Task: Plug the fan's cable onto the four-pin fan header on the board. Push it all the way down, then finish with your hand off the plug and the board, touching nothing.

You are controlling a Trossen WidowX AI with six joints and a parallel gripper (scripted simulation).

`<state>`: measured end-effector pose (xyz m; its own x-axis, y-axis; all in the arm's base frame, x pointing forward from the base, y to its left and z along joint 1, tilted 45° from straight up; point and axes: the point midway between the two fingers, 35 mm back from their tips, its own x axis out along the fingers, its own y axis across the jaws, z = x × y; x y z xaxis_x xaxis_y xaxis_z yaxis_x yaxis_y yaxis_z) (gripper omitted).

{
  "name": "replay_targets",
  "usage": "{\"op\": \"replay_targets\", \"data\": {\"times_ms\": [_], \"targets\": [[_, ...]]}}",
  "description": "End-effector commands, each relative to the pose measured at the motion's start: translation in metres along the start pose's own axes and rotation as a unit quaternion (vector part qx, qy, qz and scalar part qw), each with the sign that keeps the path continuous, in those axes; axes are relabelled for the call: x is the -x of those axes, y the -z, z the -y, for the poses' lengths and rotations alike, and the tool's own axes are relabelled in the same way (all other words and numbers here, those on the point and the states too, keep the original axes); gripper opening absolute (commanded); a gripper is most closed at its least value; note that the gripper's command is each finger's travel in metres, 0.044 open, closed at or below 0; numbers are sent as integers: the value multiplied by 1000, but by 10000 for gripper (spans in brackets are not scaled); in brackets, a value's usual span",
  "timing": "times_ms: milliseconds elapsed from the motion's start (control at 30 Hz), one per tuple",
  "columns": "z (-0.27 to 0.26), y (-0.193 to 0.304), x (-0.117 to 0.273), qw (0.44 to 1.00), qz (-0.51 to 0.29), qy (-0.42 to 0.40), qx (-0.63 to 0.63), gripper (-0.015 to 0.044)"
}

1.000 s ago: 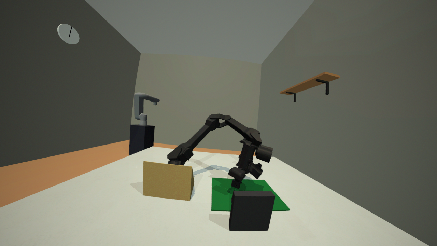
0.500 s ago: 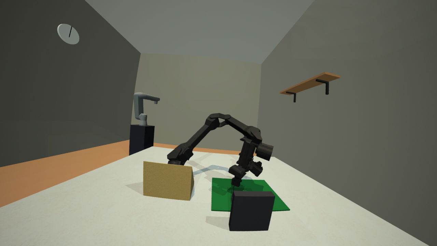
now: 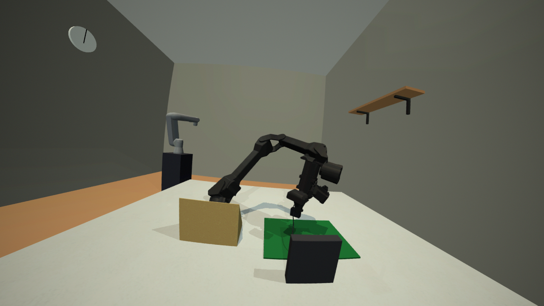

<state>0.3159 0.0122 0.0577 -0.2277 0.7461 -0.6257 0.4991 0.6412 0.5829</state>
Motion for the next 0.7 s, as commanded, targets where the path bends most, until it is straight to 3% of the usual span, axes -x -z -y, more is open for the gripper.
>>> {"op": "replay_targets", "data": {"times_ms": [0, 667], "targets": [[1, 3, 14, 1000, 1, 1, 2, 0], [1, 18, 17, 997, 78, 5, 3, 0]]}}
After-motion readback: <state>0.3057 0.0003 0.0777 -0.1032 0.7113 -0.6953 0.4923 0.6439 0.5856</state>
